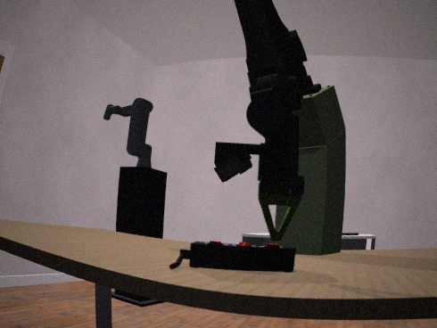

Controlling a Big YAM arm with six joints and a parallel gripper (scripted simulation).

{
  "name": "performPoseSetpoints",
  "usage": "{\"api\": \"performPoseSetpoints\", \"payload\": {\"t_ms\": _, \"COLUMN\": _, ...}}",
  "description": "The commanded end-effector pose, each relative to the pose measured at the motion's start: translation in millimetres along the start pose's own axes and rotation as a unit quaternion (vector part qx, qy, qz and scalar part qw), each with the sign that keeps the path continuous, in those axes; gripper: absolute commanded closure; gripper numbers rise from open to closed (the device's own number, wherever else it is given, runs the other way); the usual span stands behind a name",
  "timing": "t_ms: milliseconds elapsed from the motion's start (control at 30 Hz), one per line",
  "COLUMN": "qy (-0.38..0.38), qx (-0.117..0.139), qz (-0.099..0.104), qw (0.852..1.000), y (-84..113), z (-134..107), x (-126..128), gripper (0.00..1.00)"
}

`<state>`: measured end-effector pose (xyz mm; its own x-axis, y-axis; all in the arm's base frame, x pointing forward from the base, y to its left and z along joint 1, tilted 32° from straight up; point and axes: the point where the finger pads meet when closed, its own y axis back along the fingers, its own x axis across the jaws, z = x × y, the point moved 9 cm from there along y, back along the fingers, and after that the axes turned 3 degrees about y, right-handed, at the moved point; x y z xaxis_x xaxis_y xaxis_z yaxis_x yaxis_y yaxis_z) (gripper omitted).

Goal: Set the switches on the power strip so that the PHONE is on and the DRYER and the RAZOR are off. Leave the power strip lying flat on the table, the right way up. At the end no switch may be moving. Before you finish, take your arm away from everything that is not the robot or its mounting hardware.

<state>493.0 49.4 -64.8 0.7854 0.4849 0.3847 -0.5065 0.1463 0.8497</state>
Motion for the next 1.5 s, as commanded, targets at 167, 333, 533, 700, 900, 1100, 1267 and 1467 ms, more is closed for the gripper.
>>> {"api": "performPoseSetpoints", "payload": {"t_ms": 167, "qy": -0.003, "qx": -0.003, "qz": 0.01, "qw": 1.0, "y": 2.5, "z": -3, "x": 7, "gripper": 1.0}}
{"api": "performPoseSetpoints", "payload": {"t_ms": 333, "qy": -0.004, "qx": -0.003, "qz": 0.009, "qw": 1.0, "y": 0.0, "z": -4, "x": 6, "gripper": 1.0}}
{"api": "performPoseSetpoints", "payload": {"t_ms": 533, "qy": -0.004, "qx": -0.003, "qz": 0.008, "qw": 1.0, "y": -4.1, "z": -2, "x": 5, "gripper": 1.0}}
{"api": "performPoseSetpoints", "payload": {"t_ms": 700, "qy": -0.005, "qx": -0.005, "qz": 0.008, "qw": 1.0, "y": -7.3, "z": 2, "x": 4, "gripper": 1.0}}
{"api": "performPoseSetpoints", "payload": {"t_ms": 900, "qy": -0.004, "qx": -0.004, "qz": 0.004, "qw": 1.0, "y": -12.7, "z": 3, "x": 1, "gripper": 1.0}}
{"api": "performPoseSetpoints", "payload": {"t_ms": 1100, "qy": -0.004, "qx": -0.004, "qz": 0.004, "qw": 1.0, "y": -15.9, "z": 4, "x": 0, "gripper": 1.0}}
{"api": "performPoseSetpoints", "payload": {"t_ms": 1267, "qy": -0.003, "qx": -0.004, "qz": 0.004, "qw": 1.0, "y": -16.9, "z": 4, "x": 0, "gripper": 1.0}}
{"api": "performPoseSetpoints", "payload": {"t_ms": 1467, "qy": -0.003, "qx": -0.004, "qz": 0.004, "qw": 1.0, "y": -16.9, "z": 4, "x": 0, "gripper": 1.0}}
